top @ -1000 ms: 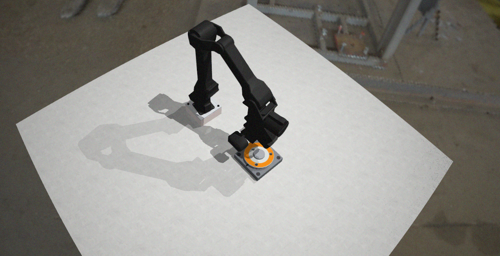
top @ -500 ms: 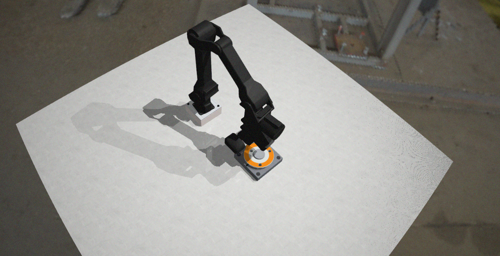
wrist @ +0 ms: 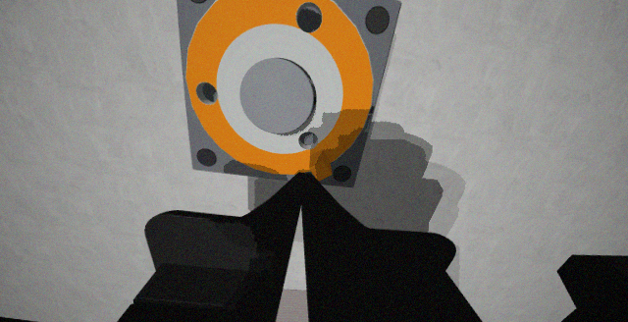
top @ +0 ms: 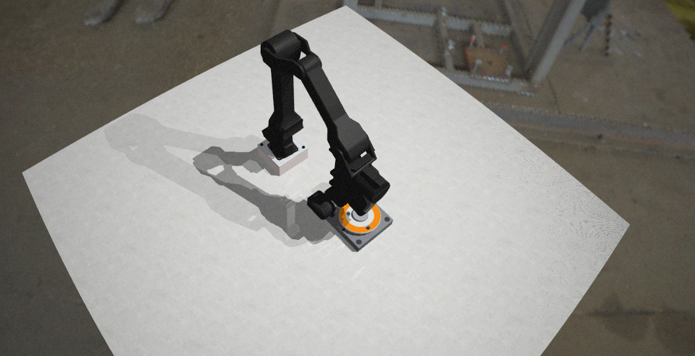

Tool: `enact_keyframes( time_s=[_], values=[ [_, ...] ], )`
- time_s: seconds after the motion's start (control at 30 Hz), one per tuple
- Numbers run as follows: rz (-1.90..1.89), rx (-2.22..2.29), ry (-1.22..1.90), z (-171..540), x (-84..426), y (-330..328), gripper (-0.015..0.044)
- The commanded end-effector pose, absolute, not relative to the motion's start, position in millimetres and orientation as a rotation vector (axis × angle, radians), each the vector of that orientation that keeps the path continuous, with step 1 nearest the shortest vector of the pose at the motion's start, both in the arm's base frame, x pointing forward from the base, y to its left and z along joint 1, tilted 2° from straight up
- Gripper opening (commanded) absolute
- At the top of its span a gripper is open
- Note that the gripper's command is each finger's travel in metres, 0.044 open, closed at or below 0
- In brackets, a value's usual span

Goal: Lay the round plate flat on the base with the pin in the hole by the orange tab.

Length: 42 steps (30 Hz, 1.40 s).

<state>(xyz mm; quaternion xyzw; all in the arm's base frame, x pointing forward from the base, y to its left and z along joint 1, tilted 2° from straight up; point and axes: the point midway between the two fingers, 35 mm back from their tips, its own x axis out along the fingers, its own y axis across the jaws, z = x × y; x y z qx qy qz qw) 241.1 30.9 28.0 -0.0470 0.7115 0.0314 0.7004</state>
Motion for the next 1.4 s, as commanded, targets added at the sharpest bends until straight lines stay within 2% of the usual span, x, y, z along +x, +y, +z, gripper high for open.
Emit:
enact_keyframes(
  time_s=[0.0,1.37],
  values=[
    [0.067,-0.11,1.574,29.8,247.4,25.9,0.0],
    [0.066,-0.112,1.572,34.9,279.2,5.9,0.0]
  ],
)
